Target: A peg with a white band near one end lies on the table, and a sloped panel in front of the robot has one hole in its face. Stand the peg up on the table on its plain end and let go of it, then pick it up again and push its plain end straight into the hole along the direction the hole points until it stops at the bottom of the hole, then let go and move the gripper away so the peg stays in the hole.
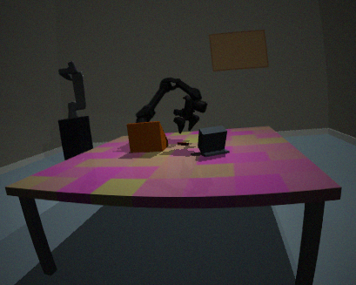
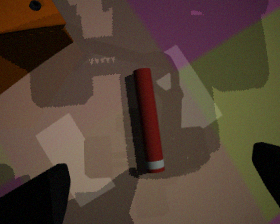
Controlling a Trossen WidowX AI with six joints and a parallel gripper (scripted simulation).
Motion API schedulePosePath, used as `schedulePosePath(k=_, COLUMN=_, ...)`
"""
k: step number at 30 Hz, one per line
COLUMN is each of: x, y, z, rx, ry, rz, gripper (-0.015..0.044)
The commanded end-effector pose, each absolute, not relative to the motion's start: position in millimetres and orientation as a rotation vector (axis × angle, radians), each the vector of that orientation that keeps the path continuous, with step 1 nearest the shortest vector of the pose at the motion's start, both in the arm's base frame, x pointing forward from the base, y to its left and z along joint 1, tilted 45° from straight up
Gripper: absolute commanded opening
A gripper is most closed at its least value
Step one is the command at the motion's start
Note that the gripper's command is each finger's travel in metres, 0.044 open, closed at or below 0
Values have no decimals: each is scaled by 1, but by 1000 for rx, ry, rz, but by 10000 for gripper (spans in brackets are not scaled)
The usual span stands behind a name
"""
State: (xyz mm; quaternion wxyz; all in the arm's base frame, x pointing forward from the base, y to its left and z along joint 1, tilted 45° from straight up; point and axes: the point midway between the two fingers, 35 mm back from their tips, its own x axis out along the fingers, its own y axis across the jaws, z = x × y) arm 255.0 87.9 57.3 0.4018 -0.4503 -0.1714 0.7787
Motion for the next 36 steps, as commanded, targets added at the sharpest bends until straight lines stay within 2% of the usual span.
schedulePosePath(k=1, x=251, y=89, z=60, rx=-1142, ry=-447, rz=1982, gripper=440)
schedulePosePath(k=36, x=254, y=128, z=20, rx=-1158, ry=-466, rz=1982, gripper=440)
